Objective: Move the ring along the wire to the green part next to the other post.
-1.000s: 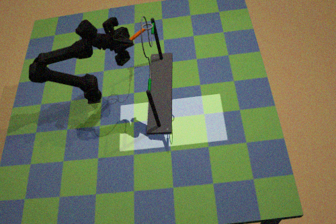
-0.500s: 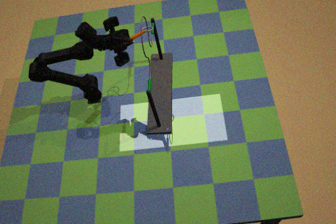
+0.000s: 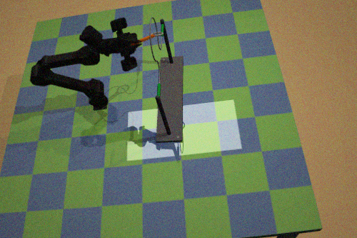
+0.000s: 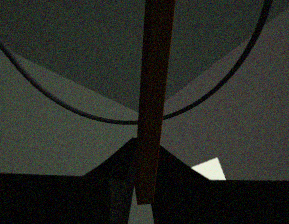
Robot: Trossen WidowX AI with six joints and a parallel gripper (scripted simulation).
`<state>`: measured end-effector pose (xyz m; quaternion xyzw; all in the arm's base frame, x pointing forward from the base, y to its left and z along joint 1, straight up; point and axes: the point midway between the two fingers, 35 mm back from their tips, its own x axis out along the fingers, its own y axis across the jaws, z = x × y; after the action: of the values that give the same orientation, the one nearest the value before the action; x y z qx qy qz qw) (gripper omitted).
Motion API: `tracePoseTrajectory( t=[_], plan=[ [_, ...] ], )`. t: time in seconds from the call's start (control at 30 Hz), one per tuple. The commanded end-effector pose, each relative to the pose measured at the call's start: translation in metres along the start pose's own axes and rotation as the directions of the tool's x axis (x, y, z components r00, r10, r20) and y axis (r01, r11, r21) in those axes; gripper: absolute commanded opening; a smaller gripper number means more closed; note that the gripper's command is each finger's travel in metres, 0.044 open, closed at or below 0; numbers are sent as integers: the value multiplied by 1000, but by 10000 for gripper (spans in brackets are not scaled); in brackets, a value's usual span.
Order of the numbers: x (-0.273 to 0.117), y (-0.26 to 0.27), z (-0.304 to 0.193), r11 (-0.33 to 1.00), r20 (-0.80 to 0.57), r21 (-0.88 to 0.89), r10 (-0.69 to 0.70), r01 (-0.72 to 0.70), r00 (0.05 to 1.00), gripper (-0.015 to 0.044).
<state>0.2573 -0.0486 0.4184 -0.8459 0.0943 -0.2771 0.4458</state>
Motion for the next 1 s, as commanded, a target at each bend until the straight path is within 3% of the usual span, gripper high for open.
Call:
tracePoseTrajectory(
  t=[0.0,0.5,0.97],
  plan=[
    [-1,2,2,1000,8,-26,-10,10,1000,-150],
    [-1,10,1,997,11,-63,-32,32,999,-150],
    [-4,39,-1,997,-8,63,41,-40,999,-150]
  ],
)
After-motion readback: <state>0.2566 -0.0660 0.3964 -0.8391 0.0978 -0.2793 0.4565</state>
